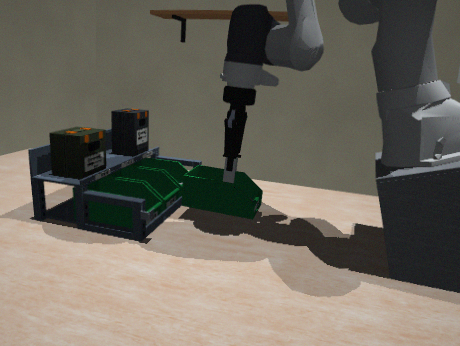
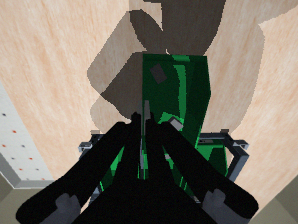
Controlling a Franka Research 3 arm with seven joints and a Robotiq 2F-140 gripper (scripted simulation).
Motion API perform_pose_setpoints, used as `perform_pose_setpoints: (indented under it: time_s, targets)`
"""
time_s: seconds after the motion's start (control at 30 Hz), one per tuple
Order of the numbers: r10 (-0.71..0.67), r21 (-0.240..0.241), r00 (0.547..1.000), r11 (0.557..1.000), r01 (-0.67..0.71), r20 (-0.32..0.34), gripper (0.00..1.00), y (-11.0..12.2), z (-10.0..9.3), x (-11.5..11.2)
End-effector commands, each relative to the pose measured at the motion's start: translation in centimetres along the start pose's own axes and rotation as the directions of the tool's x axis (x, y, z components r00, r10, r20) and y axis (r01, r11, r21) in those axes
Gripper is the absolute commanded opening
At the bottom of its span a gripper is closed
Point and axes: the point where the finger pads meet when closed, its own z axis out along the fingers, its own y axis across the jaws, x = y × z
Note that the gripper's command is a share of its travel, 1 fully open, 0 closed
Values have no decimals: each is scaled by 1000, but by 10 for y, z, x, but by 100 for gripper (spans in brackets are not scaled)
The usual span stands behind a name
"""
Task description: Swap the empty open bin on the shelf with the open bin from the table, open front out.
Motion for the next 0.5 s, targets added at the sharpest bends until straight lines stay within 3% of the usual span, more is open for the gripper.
perform_pose_setpoints:
  time_s: [0.0, 0.47]
  targets:
    - [33, -8, 998, 999, -34, -59, 0, -4, -8, 6]
    - [33, -8, 998, 999, -34, -59, 0, -5, -41, 4]
